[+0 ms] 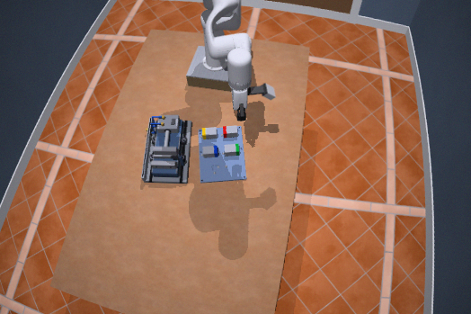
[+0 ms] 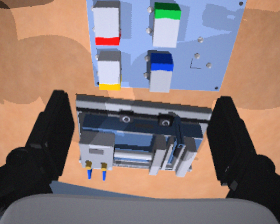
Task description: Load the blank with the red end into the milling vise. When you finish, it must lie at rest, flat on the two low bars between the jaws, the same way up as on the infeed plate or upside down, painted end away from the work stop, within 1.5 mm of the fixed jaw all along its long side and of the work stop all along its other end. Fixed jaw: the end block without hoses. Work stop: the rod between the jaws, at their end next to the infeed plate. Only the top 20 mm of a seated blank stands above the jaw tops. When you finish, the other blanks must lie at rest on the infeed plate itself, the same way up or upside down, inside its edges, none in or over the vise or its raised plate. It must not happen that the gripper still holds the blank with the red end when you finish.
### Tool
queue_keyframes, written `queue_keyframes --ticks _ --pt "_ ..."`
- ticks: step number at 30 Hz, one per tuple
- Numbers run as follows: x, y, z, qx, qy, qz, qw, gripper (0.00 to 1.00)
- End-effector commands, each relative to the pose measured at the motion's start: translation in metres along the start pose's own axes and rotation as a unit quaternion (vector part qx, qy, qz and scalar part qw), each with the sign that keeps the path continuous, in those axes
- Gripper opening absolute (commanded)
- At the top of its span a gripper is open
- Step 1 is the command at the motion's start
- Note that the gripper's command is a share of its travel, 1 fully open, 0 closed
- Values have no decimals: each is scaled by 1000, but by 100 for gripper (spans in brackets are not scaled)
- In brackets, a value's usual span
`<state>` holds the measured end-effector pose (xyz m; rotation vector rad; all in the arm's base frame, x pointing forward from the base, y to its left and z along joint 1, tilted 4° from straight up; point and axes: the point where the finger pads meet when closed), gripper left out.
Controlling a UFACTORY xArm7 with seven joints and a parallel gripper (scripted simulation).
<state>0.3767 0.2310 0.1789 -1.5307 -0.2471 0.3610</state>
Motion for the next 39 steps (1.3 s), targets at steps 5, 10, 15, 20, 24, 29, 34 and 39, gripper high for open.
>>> queue_keyframes --ticks 5,10,15,20,24,29,34,39 --pt "1 -5 0 0 0 -2 1000 100" --pt "1 -7 1 0 0 -2 1000 100" --pt "1 -7 1 0 0 -2 1000 100" --pt "1 -9 1 0 0 -2 1000 100" --pt "1 -11 1 0 0 -2 1000 100" --pt "1 -11 1 0 0 -2 1000 100" --pt "1 -12 1 0 0 -2 1000 100" --pt "1 -13 1 0 0 -2 1000 100"
Point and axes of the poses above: the point where the finger pads meet when closed, its own y axis out along the fingers, its own x axis across the jaws, z = x × y, and after that the axes turned 1 degree about -y, right-handed
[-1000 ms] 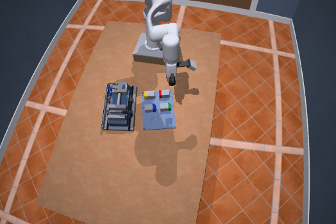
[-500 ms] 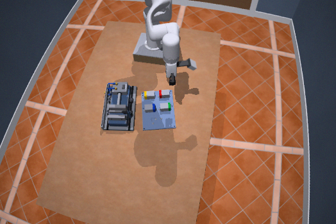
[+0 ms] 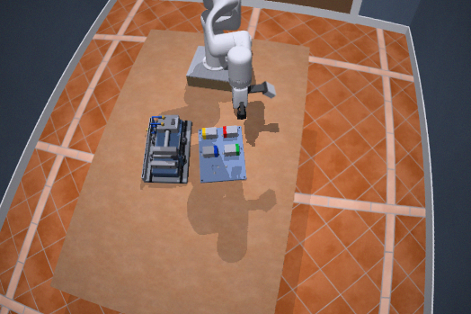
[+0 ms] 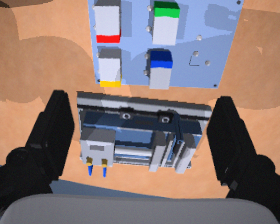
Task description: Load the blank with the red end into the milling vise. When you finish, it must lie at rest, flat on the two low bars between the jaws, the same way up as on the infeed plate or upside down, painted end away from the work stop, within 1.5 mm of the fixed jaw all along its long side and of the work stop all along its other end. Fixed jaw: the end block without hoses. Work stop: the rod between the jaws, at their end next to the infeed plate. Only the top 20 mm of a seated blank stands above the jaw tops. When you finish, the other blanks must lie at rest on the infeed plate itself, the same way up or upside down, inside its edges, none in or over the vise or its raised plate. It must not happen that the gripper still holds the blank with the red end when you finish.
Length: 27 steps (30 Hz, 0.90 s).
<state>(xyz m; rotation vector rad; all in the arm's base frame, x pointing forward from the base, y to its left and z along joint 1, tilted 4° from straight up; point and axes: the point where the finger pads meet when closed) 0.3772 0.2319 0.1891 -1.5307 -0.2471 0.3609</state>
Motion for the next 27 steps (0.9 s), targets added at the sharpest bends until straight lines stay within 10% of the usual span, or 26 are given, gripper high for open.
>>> queue_keyframes --ticks 1,27 --pt "1 -3 0 0 0 -2 1000 100" --pt "1 -6 -31 0 0 -2 1000 100"
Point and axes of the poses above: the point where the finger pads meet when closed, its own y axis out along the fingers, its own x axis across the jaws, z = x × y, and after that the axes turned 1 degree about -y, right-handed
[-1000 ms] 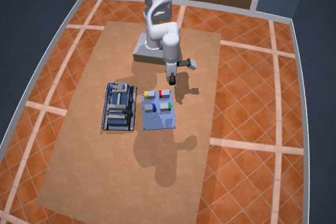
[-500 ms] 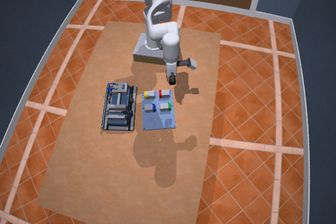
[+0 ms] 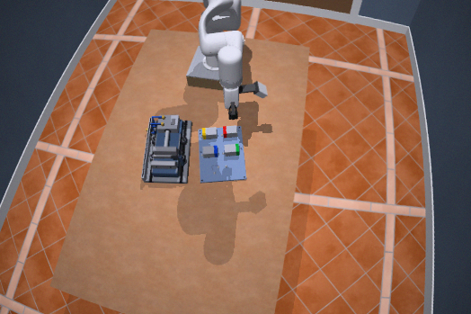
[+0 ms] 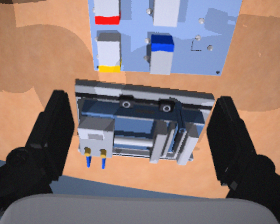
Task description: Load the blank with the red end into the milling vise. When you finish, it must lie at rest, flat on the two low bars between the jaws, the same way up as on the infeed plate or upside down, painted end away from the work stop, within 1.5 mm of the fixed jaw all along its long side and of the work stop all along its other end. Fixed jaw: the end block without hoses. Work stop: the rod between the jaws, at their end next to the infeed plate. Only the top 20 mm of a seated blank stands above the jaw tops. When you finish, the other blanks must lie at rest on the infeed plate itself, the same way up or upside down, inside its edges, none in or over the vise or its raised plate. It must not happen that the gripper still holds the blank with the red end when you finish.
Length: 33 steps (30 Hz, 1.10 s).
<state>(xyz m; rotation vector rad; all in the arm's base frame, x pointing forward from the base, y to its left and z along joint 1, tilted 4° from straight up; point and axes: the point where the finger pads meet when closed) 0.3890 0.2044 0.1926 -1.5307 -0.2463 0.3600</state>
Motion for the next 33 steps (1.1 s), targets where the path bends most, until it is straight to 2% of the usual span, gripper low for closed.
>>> queue_keyframes --ticks 1,33 --pt "1 -2 -1 0 -1 -2 1000 100" --pt "1 -1 7 0 -1 -2 1000 100"
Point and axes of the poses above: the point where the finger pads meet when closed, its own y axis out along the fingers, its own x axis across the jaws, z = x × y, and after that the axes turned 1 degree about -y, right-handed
